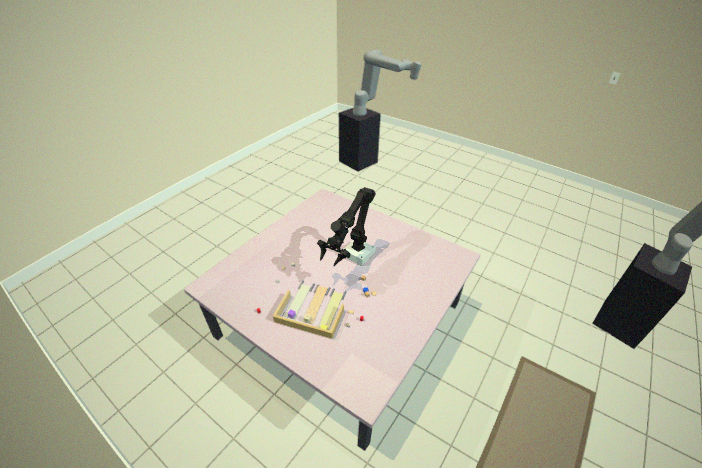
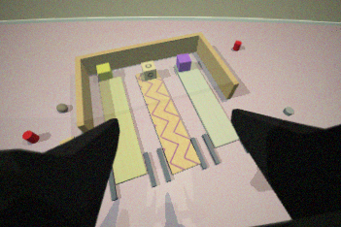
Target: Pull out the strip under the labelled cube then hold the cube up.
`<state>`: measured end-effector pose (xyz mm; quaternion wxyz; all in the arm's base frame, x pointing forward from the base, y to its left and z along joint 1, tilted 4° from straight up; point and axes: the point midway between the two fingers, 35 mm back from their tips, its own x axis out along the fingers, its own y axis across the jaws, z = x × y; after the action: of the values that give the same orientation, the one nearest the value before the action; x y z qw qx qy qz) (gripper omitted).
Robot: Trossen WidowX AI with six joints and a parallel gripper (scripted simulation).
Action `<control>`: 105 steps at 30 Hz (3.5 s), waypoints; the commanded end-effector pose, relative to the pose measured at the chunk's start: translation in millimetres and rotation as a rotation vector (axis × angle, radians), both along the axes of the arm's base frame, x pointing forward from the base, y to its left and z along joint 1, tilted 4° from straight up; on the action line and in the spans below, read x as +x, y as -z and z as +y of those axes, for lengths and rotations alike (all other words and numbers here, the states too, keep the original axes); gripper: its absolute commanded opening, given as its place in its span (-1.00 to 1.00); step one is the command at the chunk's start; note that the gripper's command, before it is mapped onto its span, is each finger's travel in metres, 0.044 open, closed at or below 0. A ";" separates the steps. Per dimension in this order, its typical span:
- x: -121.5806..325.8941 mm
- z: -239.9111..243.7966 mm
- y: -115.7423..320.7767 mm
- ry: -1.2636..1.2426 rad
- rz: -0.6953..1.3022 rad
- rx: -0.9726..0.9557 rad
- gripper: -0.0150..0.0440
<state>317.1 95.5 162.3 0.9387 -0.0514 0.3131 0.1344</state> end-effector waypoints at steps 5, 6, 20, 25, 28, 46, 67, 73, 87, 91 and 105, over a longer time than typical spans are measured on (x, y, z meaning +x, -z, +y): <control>15.7 -0.9 17.7 -0.012 0.150 -0.085 0.42; 20.5 -0.3 22.2 -0.018 0.192 -0.105 0.33; 57.1 -4.4 103.8 -0.203 0.810 -0.372 -0.49; 57.8 -5.8 112.9 -0.230 0.875 -0.391 -0.49; 57.9 -5.8 114.0 -0.230 0.875 -0.391 -0.49; 59.8 -6.5 143.2 -0.230 0.875 -0.391 -0.49; 60.9 -8.6 177.3 -0.230 0.875 -0.391 -0.49; 60.6 -9.2 182.9 -0.230 0.875 -0.391 -0.49; 60.6 -9.2 182.9 -0.230 0.875 -0.391 -0.49; 60.6 -9.2 183.2 -0.230 0.875 -0.391 -0.49; 60.5 -9.3 184.6 -0.230 0.875 -0.391 -0.49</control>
<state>379.0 87.3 -20.4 0.6732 -0.1965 0.6886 0.1843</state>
